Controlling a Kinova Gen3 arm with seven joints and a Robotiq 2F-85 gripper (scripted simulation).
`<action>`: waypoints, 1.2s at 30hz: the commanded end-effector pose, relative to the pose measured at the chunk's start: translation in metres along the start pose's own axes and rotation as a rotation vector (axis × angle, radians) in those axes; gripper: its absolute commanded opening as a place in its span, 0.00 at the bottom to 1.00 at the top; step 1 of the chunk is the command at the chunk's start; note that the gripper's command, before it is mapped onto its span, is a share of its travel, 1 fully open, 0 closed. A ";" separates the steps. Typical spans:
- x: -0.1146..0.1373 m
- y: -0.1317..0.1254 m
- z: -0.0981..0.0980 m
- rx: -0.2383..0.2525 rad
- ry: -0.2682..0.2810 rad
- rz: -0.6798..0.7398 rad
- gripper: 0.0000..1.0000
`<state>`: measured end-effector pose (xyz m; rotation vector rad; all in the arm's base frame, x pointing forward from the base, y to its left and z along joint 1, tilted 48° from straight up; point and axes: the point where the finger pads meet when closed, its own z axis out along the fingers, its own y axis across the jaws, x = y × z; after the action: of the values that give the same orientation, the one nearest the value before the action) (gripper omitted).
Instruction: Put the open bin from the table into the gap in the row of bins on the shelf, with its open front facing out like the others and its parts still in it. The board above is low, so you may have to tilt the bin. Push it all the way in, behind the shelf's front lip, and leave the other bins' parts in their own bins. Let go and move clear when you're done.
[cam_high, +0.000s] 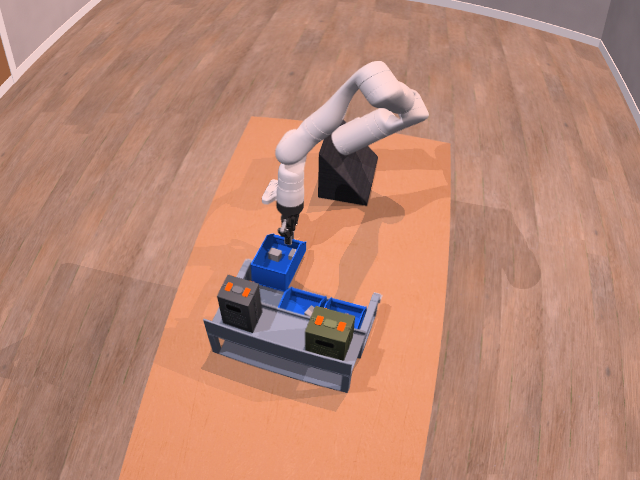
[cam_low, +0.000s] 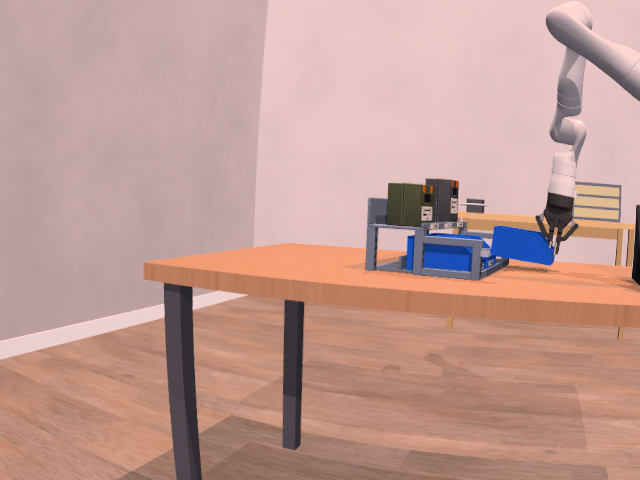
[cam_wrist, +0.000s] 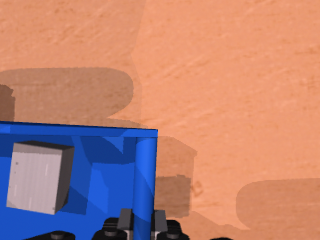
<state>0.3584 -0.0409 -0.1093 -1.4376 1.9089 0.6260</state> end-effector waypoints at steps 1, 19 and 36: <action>0.001 -0.002 -0.005 0.004 0.003 0.000 0.10; 0.002 -0.003 -0.007 0.004 0.003 0.000 0.10; 0.002 -0.003 -0.006 0.004 0.003 0.000 0.10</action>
<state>0.3584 -0.0447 -0.1070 -1.4372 1.9093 0.6262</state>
